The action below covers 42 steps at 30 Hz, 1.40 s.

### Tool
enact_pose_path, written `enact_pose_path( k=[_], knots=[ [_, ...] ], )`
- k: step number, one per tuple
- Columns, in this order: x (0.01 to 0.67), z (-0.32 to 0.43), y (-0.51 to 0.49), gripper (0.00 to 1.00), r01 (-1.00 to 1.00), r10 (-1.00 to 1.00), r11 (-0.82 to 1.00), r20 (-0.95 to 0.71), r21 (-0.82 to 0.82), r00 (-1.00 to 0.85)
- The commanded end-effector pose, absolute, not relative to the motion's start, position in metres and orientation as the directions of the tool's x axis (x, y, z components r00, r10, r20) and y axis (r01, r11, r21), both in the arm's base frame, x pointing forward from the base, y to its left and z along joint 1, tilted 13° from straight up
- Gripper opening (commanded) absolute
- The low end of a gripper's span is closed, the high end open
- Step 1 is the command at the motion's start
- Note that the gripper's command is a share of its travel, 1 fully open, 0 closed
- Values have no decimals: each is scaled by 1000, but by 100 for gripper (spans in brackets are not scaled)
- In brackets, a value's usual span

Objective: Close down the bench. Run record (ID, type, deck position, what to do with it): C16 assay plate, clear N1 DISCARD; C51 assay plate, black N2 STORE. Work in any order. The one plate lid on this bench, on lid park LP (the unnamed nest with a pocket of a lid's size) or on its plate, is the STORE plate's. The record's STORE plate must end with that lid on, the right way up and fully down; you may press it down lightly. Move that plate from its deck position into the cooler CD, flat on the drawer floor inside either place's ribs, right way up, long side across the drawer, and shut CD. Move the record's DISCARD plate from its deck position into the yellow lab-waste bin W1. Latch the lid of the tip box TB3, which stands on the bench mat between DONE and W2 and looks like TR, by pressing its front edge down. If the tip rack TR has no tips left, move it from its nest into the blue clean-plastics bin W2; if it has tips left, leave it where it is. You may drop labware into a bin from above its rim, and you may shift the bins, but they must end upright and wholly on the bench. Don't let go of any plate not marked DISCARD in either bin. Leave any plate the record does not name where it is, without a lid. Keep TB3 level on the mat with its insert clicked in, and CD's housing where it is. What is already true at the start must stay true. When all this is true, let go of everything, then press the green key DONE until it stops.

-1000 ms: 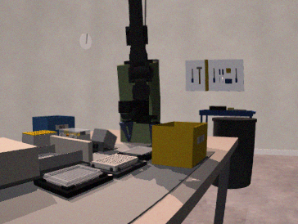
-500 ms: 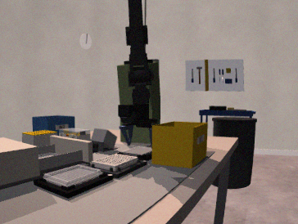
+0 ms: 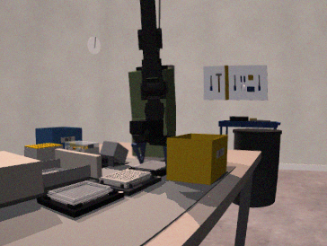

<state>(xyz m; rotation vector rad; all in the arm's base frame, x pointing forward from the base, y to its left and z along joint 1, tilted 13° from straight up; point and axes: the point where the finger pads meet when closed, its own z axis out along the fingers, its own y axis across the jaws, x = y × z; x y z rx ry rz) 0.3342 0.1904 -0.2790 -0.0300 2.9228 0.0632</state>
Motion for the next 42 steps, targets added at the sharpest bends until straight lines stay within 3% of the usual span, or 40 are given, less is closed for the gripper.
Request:
enact_pose_path(
  k=[1, 42],
  knots=[
    [342, -282, 188, 100, -19, -8, 999, -229, 49, -973],
    [346, -278, 191, 100, -14, -1, 999, -237, 53, -972]
  ],
)
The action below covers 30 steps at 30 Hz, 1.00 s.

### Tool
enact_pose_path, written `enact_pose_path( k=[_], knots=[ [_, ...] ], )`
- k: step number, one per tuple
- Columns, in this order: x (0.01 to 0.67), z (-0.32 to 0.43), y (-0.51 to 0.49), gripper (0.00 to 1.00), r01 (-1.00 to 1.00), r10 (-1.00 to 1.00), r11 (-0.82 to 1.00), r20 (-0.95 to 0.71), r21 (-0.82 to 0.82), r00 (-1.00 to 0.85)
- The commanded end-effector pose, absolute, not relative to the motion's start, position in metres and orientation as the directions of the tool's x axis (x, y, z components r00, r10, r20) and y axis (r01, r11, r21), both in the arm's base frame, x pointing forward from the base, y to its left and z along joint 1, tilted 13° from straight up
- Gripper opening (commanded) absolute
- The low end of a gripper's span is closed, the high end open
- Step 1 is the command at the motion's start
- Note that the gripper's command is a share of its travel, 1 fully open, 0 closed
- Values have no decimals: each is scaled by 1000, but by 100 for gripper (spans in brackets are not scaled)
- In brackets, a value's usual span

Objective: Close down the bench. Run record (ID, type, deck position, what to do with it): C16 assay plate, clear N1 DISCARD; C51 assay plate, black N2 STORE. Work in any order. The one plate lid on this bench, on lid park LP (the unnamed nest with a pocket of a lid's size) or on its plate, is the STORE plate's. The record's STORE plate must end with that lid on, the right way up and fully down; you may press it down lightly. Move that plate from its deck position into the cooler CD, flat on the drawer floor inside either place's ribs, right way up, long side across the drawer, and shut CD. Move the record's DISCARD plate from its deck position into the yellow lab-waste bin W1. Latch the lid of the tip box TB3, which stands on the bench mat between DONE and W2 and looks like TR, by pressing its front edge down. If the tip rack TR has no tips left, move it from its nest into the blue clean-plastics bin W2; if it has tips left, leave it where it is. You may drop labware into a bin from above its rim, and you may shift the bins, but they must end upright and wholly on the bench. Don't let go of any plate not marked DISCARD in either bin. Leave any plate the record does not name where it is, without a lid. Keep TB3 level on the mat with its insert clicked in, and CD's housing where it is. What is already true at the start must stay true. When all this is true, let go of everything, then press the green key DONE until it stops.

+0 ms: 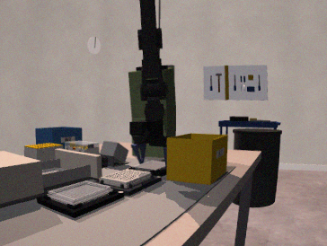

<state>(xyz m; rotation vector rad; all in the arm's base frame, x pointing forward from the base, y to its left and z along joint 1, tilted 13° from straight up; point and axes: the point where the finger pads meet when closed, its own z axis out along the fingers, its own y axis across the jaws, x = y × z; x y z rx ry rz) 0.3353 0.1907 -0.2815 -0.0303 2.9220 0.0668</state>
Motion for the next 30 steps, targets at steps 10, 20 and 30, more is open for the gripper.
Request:
enact_pose_path(
  k=[10, 20, 30],
  knots=[
    [338, -278, 191, 0, -24, -13, 999, -226, 47, -974],
    [338, -278, 191, 0, -24, -13, 999, -226, 47, -974],
    [338, -278, 191, 0, -24, -13, 999, -226, 47, -974]
  ],
)
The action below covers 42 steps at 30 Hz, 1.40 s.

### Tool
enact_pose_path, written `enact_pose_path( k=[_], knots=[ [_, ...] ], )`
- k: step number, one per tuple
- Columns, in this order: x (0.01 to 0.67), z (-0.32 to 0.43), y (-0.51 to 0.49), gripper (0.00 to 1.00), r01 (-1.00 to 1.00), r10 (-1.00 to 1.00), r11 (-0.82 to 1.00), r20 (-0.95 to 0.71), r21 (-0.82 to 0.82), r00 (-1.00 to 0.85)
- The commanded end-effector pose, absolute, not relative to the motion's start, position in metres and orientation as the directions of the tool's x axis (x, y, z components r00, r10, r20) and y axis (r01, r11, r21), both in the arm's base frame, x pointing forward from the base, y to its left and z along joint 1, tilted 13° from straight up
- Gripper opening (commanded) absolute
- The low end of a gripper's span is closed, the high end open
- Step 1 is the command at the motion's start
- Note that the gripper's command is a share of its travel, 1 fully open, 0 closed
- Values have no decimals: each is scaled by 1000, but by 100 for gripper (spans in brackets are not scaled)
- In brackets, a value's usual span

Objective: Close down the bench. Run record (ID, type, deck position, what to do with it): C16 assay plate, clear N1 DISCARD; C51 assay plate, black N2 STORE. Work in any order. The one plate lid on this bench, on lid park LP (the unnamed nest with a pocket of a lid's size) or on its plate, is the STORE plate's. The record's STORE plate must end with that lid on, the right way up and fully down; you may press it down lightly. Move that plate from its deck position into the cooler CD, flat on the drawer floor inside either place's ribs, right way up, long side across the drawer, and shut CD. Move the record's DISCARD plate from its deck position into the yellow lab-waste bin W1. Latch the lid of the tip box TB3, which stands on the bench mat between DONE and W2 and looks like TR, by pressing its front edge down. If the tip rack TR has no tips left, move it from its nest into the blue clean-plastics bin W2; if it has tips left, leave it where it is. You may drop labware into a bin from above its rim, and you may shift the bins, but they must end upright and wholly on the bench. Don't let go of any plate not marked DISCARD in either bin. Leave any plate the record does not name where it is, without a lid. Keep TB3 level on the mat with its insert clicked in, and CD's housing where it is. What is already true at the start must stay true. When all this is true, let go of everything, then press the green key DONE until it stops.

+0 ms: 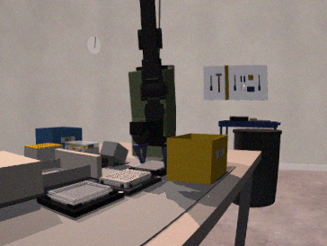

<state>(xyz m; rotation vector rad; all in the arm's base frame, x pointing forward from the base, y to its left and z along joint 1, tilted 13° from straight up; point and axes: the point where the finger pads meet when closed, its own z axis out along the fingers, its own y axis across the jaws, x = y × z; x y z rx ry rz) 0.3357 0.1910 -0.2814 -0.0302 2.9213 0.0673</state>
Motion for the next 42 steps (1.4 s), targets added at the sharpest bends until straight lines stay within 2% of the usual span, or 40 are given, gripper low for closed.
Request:
enact_pose_path(
  k=[1, 42],
  knots=[
    [338, -278, 191, 0, -24, -13, 999, -226, 47, -974],
    [334, -260, 189, 0, -14, -4, 999, -223, 46, -975]
  ],
)
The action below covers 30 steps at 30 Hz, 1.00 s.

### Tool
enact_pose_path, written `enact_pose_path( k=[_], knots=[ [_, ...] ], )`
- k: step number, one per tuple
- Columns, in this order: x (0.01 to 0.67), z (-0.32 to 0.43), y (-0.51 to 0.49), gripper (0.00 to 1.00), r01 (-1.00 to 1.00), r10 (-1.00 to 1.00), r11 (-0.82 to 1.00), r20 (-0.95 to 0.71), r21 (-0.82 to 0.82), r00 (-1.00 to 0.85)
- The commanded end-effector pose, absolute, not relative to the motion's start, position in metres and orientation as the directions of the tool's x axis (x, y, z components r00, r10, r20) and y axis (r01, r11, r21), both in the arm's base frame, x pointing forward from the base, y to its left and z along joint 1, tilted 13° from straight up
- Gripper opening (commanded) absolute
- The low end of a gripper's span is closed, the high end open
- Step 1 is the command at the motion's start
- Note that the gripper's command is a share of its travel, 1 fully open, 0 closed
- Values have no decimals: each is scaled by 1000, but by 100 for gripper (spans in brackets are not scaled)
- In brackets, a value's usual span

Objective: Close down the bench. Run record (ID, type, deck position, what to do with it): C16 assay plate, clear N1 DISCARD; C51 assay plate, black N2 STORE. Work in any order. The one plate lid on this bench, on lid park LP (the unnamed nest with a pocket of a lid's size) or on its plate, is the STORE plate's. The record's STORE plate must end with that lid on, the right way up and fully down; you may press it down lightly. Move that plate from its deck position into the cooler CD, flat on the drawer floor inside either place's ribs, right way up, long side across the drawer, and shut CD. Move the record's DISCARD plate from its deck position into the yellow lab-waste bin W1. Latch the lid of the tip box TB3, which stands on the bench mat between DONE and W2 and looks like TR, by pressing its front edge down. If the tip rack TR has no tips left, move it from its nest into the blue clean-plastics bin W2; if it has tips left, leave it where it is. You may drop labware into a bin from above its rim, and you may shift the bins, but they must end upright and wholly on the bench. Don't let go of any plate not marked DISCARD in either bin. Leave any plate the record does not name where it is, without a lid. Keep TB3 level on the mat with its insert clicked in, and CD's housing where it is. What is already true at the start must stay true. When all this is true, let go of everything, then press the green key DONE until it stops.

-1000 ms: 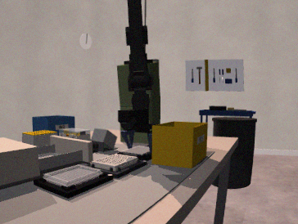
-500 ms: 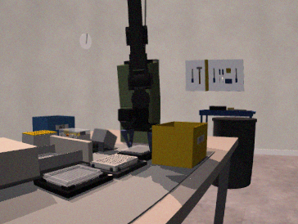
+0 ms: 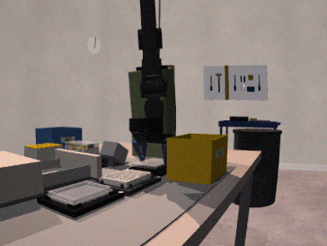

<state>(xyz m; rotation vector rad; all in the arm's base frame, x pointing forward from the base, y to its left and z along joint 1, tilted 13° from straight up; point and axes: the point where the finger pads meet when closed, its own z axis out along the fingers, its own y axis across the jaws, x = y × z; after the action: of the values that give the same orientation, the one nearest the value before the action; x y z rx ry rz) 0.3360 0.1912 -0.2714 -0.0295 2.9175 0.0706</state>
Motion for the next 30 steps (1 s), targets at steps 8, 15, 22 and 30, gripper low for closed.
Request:
enact_pose_path(
  k=[8, 15, 22, 30],
  knots=[
    [330, -250, 191, 0, -23, -13, 999, -224, 46, -975],
    [321, -251, 188, 0, -30, -22, 999, -207, 35, -978],
    [326, -234, 192, 0, -28, -17, 999, -225, 46, -974],
    [324, -225, 192, 0, -28, -16, 999, -226, 46, -974]
  ],
)
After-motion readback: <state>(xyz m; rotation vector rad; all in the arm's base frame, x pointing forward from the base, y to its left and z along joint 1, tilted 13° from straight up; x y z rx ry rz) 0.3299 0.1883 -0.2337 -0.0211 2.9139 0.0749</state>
